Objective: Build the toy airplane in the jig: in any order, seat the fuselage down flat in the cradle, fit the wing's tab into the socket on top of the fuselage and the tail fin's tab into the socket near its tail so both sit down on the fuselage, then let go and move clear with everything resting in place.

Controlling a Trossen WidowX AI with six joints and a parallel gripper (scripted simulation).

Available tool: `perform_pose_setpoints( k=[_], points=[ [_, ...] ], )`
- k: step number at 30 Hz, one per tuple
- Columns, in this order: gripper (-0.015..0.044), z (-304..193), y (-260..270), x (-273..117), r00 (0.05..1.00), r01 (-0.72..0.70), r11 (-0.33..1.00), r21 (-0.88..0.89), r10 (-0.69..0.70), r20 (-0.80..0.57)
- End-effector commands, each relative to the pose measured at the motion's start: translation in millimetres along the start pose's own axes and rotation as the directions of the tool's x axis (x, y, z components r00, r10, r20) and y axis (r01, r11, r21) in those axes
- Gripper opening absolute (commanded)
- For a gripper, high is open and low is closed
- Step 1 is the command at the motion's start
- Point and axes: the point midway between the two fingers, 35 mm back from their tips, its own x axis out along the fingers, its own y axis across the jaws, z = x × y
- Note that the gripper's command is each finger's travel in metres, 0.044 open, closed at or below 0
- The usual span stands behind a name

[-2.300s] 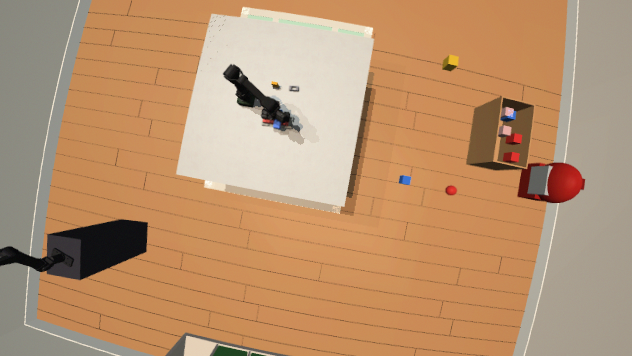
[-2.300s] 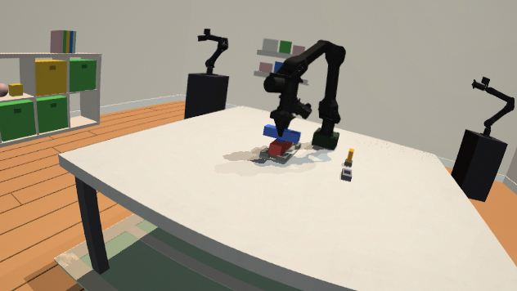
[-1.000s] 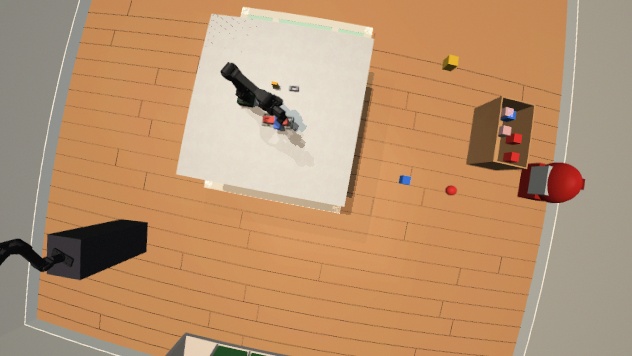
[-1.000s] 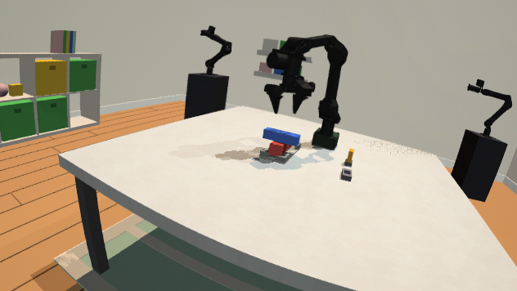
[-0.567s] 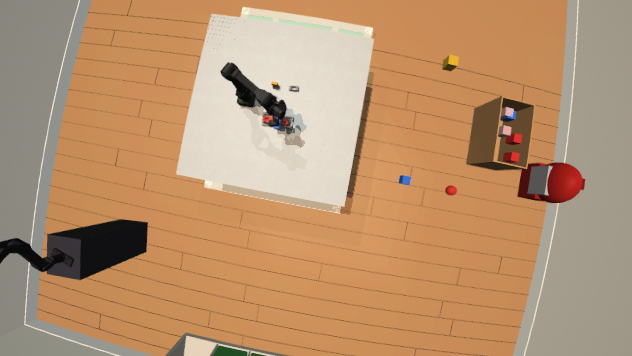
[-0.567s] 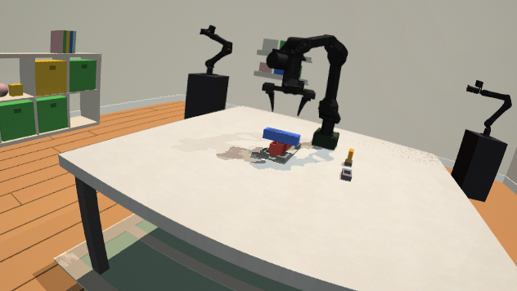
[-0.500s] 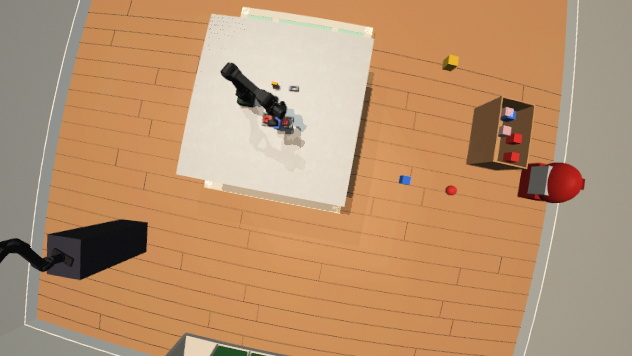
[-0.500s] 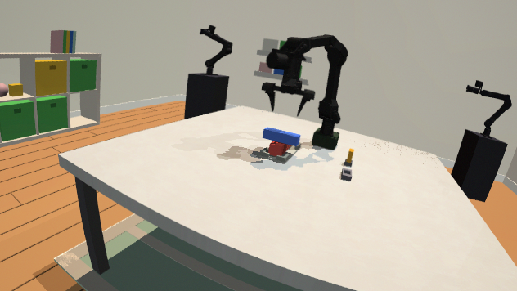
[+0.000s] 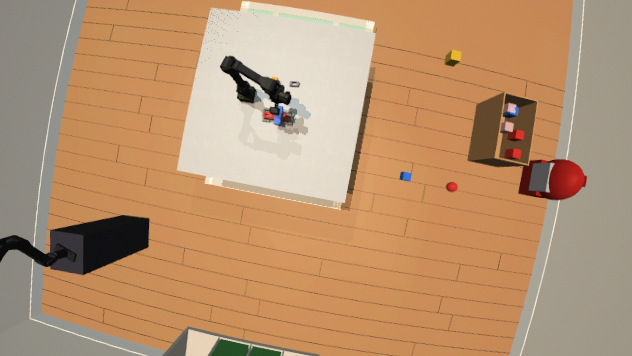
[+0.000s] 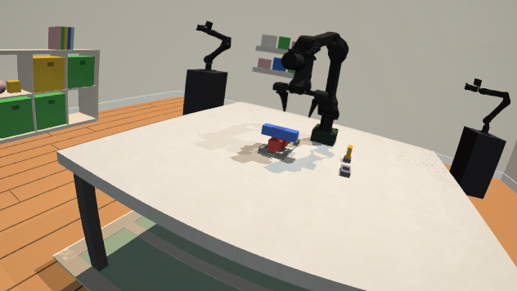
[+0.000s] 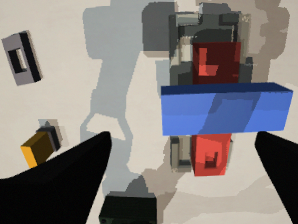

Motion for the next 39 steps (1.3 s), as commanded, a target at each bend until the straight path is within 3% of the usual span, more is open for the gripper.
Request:
perform_pose_setpoints(
  k=[1,16,21,26,39],
  points=[
    [0.044,-4.5,50.7,-0.7,1.0,-0.002,1.0,-0.005,0.002,-0.001],
    [0.044,-89.4,205.7,-1.0,1.0,-0.017,1.0,-0.004,0.017,0.0],
    [0.044,-95.0,210.5,1.3,1.0,-0.019,1.0,-0.004,0.019,0.0],
    [0.044,-95.0,211.5,53.6,1.0,-0.018,1.0,-0.004,0.018,0.0],
    [0.044,-95.2,211.6,71.3,1.0,-0.018,1.0,-0.004,0.018,0.0]
  ],
)
